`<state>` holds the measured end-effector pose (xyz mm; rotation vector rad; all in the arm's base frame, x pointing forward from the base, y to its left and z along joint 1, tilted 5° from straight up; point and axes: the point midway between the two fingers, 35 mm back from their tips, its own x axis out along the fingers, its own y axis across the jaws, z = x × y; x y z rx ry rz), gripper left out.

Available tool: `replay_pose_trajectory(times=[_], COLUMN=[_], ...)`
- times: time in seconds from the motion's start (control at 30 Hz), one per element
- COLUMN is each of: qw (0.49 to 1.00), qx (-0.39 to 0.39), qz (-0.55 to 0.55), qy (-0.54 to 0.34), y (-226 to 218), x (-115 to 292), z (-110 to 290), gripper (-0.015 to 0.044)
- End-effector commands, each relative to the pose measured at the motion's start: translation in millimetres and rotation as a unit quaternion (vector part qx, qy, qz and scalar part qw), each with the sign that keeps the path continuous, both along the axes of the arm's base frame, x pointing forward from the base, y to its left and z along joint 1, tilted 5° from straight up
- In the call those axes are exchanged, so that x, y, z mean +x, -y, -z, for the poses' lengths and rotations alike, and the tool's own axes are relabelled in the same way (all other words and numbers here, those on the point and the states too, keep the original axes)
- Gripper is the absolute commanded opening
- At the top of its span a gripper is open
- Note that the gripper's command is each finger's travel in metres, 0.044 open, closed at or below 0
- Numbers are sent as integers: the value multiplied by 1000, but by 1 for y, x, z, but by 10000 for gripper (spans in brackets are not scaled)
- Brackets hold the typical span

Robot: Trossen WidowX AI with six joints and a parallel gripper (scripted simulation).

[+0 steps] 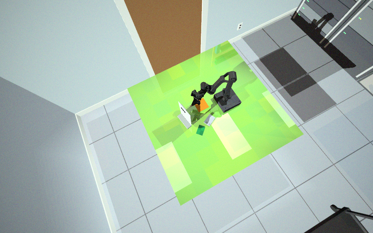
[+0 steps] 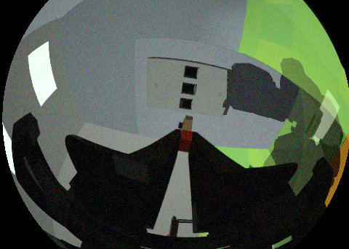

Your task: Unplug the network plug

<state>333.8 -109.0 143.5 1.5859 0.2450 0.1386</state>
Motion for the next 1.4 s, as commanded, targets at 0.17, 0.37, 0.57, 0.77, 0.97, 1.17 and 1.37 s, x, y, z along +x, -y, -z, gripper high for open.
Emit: replay_pose_trajectory(times=[0.17, 0.37, 0.57, 0.77, 0.97, 1.17, 1.37], qw=[1000, 1000, 1000, 1000, 999, 990, 972], qx=[-3, -3, -4, -4, 23, 82, 130], qz=[-1, -2, -2, -3, 18, 71, 125], qy=[3, 3, 2, 2, -23, -85, -148], y=[-1, -2, -4, -7, -6, -3, -2], x=[-3, -7, -11, -16, -14, -9, -9], z=[-19, -32, -45, -57, -50, -28, -3], gripper=[0, 0, 0, 0, 0, 0, 0])
